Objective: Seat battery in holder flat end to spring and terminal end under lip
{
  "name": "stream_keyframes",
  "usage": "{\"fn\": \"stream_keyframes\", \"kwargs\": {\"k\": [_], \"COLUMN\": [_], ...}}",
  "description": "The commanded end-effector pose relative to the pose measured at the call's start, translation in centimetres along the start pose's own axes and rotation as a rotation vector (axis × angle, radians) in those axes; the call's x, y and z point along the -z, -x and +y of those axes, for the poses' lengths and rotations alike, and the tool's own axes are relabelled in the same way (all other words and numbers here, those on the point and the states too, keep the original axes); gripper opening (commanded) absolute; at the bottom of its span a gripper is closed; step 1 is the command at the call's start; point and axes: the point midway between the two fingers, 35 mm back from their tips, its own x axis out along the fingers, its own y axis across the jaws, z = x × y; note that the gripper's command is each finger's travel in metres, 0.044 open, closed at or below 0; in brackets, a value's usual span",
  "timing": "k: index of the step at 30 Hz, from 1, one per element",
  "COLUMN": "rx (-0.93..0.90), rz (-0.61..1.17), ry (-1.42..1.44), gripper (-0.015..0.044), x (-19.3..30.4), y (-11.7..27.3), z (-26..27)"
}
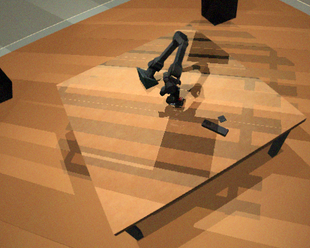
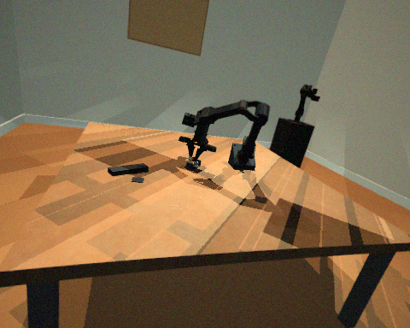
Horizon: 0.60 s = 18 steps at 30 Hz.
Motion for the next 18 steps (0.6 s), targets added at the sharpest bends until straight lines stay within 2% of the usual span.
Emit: {"fn": "stream_keyframes", "kwargs": {"k": [1,18], "rx": [-0.002,-0.015], "rz": [0.028,0.154], "ry": [-0.003,-0.005], "gripper": [0.0078,0.0078], "x": [-0.10,-0.83], "y": [-0.16,-0.99], "z": [-0.10,0.14]}}
